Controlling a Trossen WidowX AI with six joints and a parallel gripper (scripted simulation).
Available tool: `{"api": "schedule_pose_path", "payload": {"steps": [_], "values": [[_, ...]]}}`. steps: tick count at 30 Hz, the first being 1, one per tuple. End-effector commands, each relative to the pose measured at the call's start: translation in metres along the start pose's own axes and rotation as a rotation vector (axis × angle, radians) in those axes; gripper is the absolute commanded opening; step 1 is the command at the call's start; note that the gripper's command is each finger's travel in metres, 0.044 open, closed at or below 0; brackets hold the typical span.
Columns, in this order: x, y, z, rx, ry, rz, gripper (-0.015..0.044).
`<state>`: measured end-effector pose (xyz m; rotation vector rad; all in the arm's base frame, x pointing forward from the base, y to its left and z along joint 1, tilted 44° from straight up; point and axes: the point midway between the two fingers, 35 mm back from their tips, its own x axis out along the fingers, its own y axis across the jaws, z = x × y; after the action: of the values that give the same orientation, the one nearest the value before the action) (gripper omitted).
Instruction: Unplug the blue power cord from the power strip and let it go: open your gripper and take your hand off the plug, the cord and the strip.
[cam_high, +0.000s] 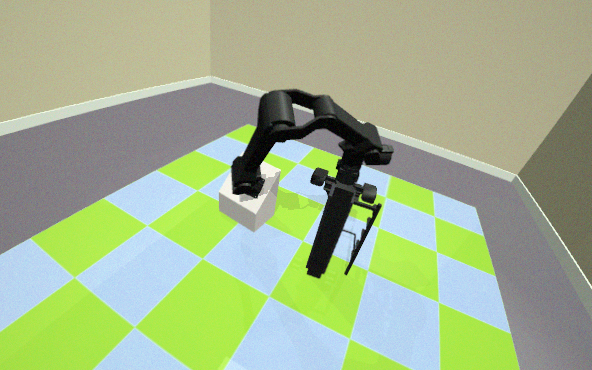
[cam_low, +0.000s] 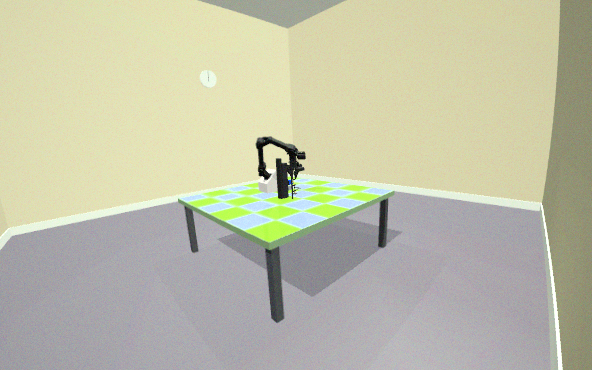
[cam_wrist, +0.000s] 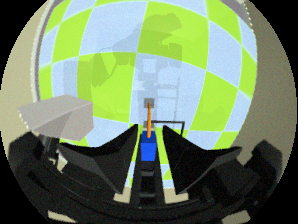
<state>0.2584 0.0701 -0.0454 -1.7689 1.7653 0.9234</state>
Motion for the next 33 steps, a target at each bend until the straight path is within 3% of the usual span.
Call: {"api": "schedule_pose_path", "payload": {"steps": [1, 33], "values": [[0.001, 0.002, -0.001, -0.025, 0.018, 0.003, 0.0160], [0.001, 0.001, -0.041, -0.025, 0.020, 0.004, 0.0160]]}}
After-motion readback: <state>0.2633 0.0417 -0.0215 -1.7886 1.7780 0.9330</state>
